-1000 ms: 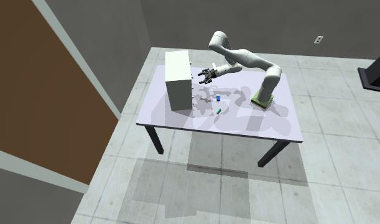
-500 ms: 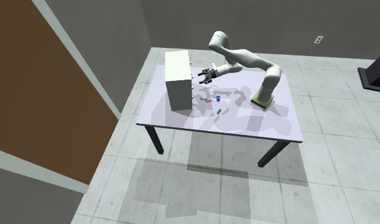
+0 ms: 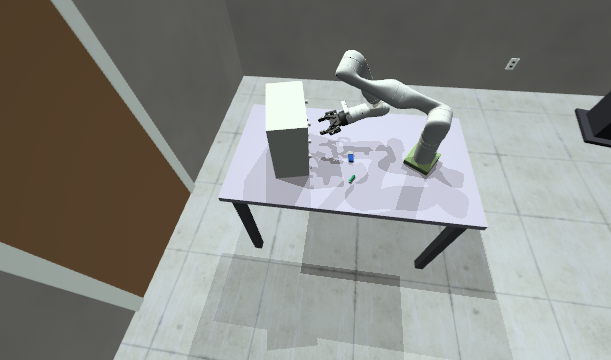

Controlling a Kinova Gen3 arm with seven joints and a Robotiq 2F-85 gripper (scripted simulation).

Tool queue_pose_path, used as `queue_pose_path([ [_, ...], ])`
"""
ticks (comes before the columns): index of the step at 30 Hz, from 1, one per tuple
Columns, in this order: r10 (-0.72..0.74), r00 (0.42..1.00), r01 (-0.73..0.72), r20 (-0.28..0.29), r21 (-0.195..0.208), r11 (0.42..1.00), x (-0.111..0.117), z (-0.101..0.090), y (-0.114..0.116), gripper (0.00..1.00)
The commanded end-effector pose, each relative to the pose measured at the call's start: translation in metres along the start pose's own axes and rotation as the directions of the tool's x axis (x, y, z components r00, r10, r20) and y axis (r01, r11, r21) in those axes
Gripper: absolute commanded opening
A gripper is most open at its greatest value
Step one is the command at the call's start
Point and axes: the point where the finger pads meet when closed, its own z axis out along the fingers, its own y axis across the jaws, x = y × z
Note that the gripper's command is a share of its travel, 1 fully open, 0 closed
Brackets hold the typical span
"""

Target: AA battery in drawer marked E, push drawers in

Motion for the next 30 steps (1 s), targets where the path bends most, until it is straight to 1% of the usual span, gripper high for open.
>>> queue_pose_path([
  [1, -0.001, 1.0, 0.001, -0.002, 0.0, 1.0, 0.001, -0.0001, 0.0002, 1.0],
  [16, -0.001, 1.0, 0.001, -0.002, 0.0, 1.0, 0.0087, -0.0029, 0.0002, 1.0],
  [30, -0.001, 1.0, 0.001, -0.001, 0.0, 1.0, 0.0091, -0.0031, 0.0002, 1.0],
])
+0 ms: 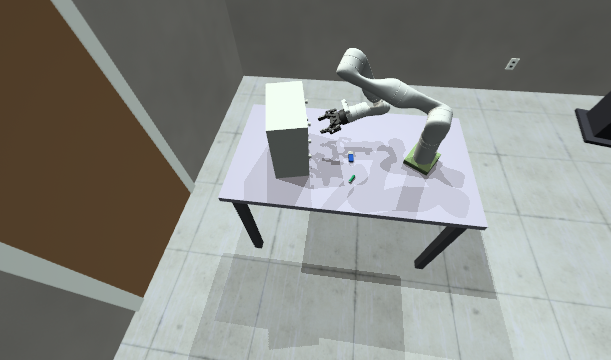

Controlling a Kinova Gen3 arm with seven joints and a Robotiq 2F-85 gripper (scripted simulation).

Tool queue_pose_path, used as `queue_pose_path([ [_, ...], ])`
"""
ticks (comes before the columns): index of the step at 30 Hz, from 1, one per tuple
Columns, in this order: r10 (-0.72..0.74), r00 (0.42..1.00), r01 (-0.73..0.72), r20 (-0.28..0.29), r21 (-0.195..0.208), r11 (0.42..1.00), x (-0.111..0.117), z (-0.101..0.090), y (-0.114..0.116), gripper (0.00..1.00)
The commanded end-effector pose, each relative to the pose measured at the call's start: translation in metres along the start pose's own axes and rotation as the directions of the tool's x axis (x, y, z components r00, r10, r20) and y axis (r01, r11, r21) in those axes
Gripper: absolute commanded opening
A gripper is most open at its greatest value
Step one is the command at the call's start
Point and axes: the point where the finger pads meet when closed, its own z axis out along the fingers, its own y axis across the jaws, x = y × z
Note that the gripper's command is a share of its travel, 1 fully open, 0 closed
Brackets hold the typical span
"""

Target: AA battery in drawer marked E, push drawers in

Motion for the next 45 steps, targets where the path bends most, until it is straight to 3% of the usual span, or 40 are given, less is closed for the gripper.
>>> queue_pose_path([
  [1, -0.001, 1.0, 0.001, -0.001, 0.0, 1.0, 0.0011, -0.0001, 0.0001, 1.0],
  [30, -0.001, 0.999, 0.001, 0.035, 0.0, 1.0, 0.003, -0.0032, 0.0, 1.0],
  [45, -0.001, 0.996, 0.001, 0.093, 0.0, 1.0, 0.0062, -0.0085, 0.0001, 1.0],
])
